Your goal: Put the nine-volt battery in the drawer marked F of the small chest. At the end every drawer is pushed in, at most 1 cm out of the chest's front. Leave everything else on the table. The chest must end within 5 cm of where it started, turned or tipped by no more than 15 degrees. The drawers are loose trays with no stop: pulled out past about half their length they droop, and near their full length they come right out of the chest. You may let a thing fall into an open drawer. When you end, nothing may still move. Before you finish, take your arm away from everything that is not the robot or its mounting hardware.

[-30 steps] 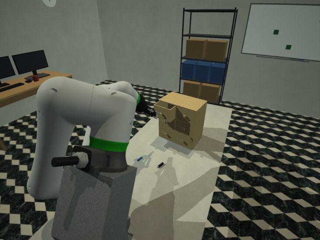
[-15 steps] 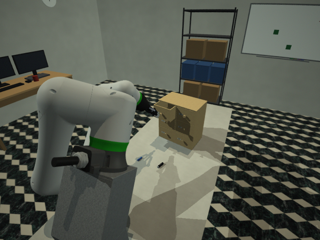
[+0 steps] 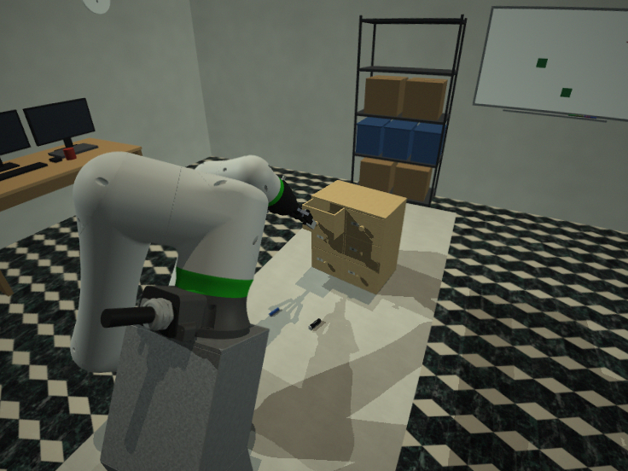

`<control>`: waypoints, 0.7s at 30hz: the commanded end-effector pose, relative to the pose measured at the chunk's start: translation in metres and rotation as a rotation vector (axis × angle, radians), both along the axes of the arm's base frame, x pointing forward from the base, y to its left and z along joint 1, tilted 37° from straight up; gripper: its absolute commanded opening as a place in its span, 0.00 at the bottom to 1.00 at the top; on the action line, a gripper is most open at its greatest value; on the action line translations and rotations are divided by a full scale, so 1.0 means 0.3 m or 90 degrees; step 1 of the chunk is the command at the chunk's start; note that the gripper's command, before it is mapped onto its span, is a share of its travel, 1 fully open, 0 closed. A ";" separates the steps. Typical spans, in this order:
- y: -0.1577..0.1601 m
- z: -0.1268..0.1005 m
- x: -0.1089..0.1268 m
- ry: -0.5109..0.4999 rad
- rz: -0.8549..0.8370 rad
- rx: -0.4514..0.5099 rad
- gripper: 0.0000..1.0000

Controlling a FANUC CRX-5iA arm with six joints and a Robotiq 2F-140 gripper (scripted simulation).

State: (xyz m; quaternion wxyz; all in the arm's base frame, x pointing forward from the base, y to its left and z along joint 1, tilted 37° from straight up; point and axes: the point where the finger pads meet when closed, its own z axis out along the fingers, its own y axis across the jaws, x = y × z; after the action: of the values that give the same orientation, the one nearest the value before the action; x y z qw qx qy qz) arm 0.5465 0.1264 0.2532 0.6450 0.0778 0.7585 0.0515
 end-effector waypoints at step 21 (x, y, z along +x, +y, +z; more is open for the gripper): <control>-0.020 0.078 0.109 0.000 0.000 0.000 0.00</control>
State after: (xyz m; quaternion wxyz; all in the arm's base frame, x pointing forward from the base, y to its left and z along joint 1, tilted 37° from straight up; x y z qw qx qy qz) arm 0.5747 0.1213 0.2731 0.6450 0.0778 0.7585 0.0515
